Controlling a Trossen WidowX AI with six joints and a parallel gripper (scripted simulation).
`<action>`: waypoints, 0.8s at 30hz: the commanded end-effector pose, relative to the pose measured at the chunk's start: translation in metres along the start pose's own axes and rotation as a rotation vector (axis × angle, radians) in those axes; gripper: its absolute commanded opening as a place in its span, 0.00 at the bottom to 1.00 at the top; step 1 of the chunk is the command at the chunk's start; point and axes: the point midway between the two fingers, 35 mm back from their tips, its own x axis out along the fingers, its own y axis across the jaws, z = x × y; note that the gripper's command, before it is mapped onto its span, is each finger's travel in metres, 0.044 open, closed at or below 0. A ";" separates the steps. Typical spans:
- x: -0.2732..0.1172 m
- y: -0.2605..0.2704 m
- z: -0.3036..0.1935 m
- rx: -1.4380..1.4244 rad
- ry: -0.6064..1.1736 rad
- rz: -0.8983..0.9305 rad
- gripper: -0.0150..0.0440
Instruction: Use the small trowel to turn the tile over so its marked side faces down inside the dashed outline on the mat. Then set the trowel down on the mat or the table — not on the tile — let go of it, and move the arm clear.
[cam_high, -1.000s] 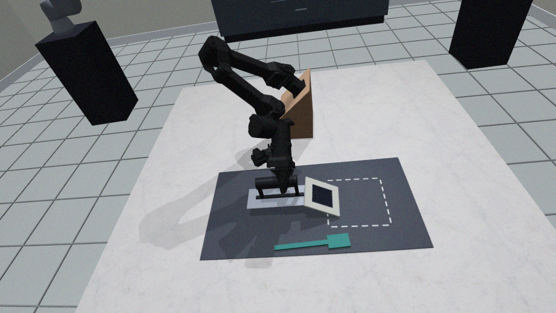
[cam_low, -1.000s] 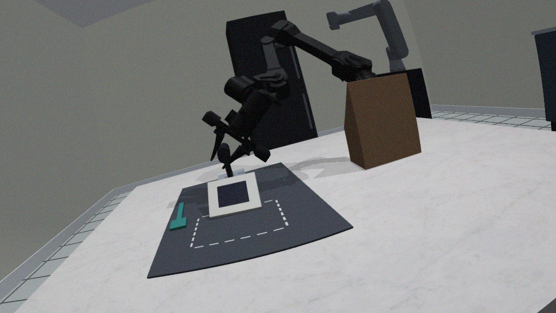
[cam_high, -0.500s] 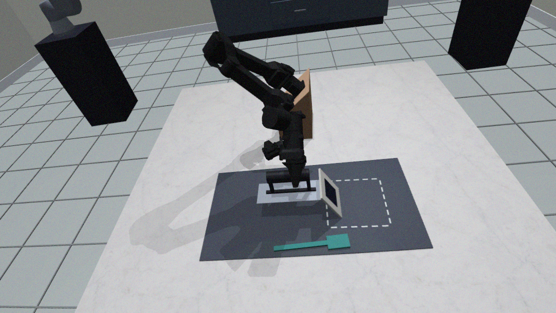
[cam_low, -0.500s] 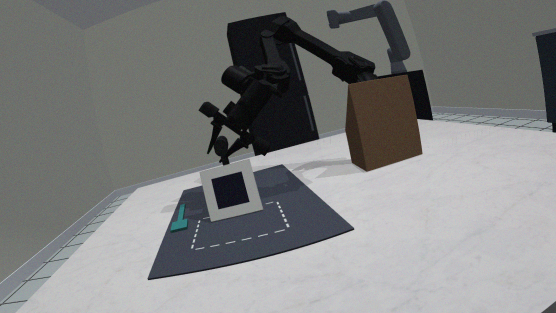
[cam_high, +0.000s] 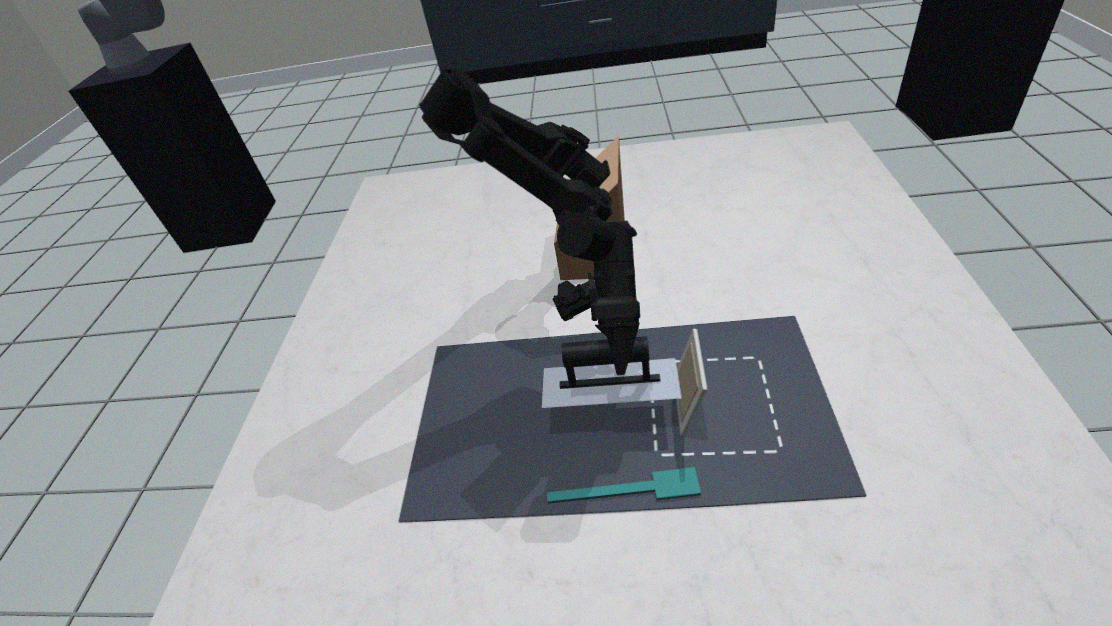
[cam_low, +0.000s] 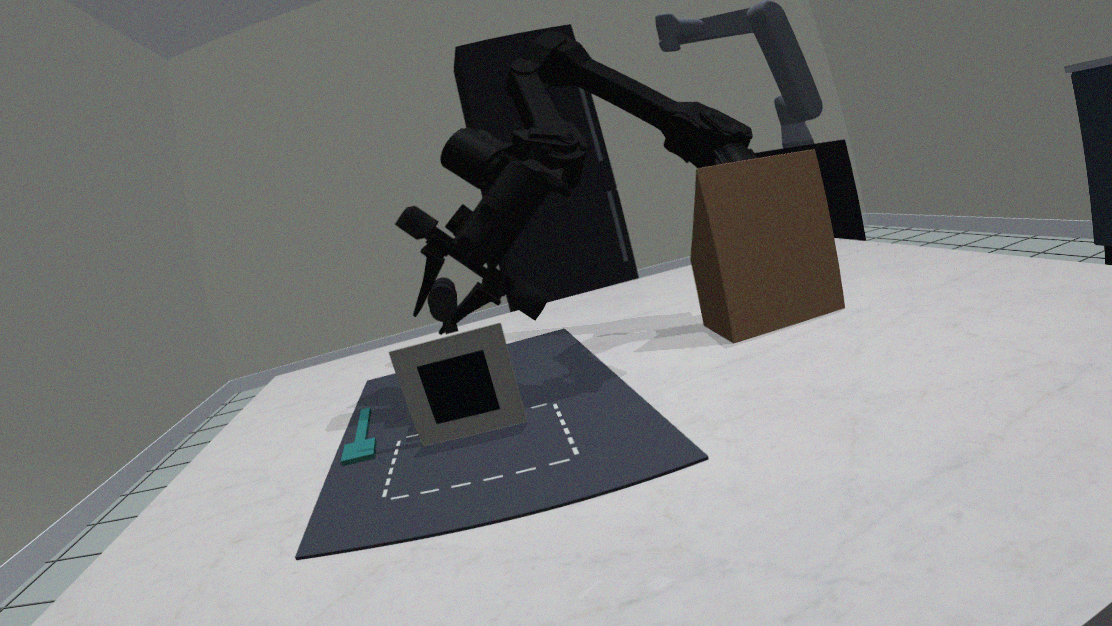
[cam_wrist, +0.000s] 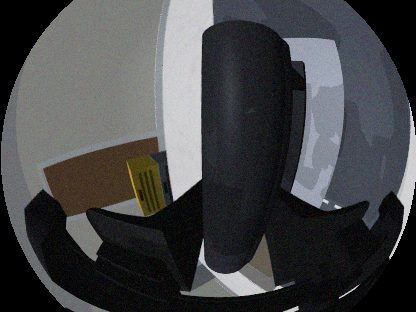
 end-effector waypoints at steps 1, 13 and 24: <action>-0.001 0.006 -0.004 0.008 -0.003 0.018 0.25; 0.012 -0.007 -0.027 0.009 -0.003 0.018 0.25; 0.019 -0.014 -0.035 0.009 -0.003 0.018 0.25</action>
